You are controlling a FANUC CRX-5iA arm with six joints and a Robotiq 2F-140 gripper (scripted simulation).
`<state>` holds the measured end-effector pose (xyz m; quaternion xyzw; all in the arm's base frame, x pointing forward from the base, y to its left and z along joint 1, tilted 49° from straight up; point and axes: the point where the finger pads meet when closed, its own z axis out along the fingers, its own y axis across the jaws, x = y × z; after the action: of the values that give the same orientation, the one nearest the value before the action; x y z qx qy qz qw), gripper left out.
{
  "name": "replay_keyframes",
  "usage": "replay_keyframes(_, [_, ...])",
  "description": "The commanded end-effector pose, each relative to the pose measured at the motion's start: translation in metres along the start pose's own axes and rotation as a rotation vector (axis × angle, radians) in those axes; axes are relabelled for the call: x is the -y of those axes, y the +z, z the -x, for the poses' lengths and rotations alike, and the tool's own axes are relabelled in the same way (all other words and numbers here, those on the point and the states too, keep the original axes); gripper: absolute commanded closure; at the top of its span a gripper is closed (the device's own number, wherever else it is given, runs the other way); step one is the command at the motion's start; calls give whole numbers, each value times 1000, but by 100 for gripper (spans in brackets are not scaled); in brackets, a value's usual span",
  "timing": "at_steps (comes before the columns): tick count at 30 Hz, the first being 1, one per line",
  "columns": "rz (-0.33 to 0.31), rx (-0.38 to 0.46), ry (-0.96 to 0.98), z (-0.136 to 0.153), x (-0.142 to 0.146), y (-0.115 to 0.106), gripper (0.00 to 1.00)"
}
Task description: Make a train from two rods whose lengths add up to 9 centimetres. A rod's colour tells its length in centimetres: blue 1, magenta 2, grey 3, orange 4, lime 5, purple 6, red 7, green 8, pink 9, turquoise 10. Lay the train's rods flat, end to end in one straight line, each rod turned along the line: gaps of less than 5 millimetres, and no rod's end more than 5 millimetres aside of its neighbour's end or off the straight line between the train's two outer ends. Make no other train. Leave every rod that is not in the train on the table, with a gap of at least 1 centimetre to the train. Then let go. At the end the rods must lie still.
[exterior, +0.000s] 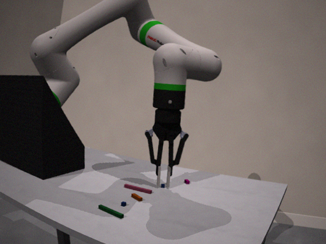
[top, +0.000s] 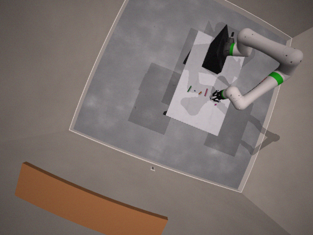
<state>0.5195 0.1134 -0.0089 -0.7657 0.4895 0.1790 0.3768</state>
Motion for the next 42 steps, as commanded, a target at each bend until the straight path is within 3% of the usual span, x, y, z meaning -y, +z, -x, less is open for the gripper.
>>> replay_keyframes(1, [0, 0, 0, 0, 0, -4, 85])
replay_keyframes(15, [0, 0, 0, 0, 0, -71, 85])
replay_keyframes(26, [0, 0, 0, 0, 0, -86, 85])
replay_keyframes(27, [0, 0, 0, 0, 0, -86, 0])
replay_keyframes(42, [0, 0, 0, 0, 0, -86, 0])
